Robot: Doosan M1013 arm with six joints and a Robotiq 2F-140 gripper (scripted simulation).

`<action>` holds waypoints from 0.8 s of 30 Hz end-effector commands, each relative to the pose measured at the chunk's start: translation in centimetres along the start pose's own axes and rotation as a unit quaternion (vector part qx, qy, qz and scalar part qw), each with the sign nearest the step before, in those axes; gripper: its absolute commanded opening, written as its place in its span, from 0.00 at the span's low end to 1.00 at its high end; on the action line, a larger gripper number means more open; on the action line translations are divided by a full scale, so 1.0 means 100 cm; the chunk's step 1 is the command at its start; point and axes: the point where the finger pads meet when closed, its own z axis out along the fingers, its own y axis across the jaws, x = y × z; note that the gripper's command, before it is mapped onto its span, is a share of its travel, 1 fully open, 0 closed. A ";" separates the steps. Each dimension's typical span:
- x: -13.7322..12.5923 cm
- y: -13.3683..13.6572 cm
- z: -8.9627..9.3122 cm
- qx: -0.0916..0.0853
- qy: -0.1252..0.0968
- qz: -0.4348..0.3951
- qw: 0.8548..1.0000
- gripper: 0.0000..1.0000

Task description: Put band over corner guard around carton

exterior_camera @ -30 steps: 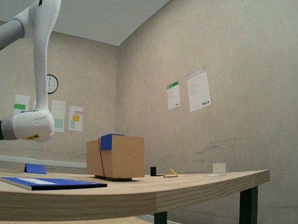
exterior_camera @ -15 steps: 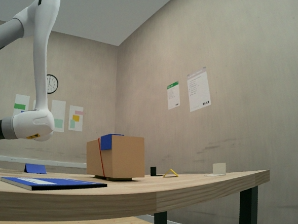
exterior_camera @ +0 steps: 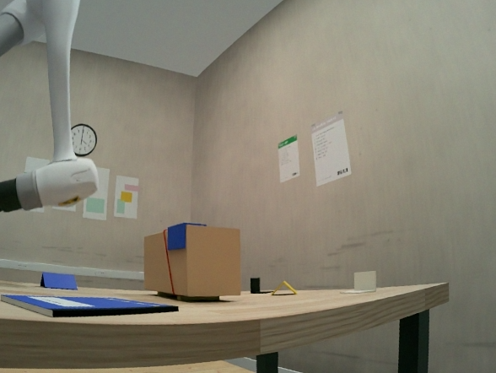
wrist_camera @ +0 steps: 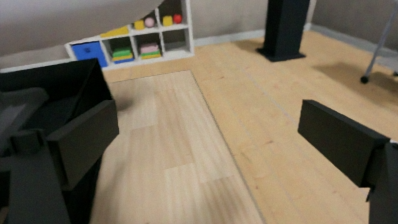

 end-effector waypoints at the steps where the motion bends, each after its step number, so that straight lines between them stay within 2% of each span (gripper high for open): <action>1: 0.019 -0.012 -0.025 0.052 -0.048 0.032 0.997 1.00; 6: 0.038 -0.026 -0.050 0.093 -0.106 0.072 0.987 1.00; 7: 0.040 -0.028 -0.061 0.097 -0.127 0.079 0.984 1.00; 9: 0.040 -0.028 -0.061 0.097 -0.127 0.079 0.984 1.00; 11: 0.009 -0.017 -0.115 0.067 -0.184 0.062 0.979 1.00; 15: -0.009 -0.016 -0.160 0.023 -0.297 0.031 0.954 1.00; 19: -0.025 -0.015 -0.211 0.013 -0.327 0.026 0.945 1.00; 24: -0.043 -0.020 -0.275 -0.002 -0.375 0.020 0.927 1.00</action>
